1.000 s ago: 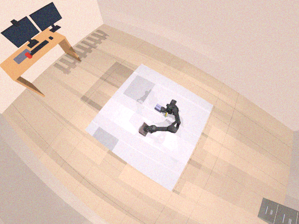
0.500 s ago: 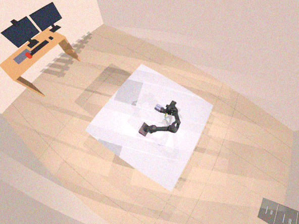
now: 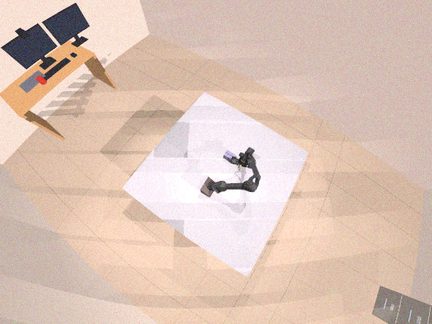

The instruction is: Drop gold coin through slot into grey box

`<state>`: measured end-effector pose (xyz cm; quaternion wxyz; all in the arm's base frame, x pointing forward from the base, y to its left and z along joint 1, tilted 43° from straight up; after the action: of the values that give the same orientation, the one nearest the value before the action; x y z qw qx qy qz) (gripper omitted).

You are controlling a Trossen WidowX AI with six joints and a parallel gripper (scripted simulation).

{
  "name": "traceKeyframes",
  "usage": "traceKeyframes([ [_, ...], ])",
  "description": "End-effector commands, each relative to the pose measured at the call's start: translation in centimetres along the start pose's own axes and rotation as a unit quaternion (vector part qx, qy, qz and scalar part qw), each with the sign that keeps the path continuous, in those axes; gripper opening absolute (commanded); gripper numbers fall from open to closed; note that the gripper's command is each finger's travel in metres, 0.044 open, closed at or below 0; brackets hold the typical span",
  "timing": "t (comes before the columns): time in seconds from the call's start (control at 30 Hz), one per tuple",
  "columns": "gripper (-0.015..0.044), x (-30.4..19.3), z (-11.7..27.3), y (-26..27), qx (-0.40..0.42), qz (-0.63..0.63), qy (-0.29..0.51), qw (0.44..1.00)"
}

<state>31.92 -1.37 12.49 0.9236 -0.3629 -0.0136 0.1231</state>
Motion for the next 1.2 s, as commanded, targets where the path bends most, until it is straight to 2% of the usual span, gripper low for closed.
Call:
traceKeyframes([
  [0.0,0.0108,0.0,-0.2,0.1,-0.002,0.002,0.000,1.000],
  [0.13,0.0003,0.0,-0.2,0.1,-0.002,0.002,0.000,1.000],
  [0.17,0.0000,0.0,-0.2,0.1,-0.002,0.002,0.000,1.000],
  [0.47,0.0000,0.0,0.0,0.1,-0.002,0.002,0.000,1.000],
  [1.17,0.0000,0.4,5.1,0.1,0.002,0.002,-0.001,1.000],
])
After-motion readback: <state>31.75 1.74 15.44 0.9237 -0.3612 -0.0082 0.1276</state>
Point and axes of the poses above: the point midway between the two fingers, 35 mm back from their tips, its own z axis back along the fingers, its own y axis across the jaws, x = y × z, the point moved 10 cm from there along z, back along the fingers, and after that the axes turned 9 degrees about -z, right-handed, at the moved point
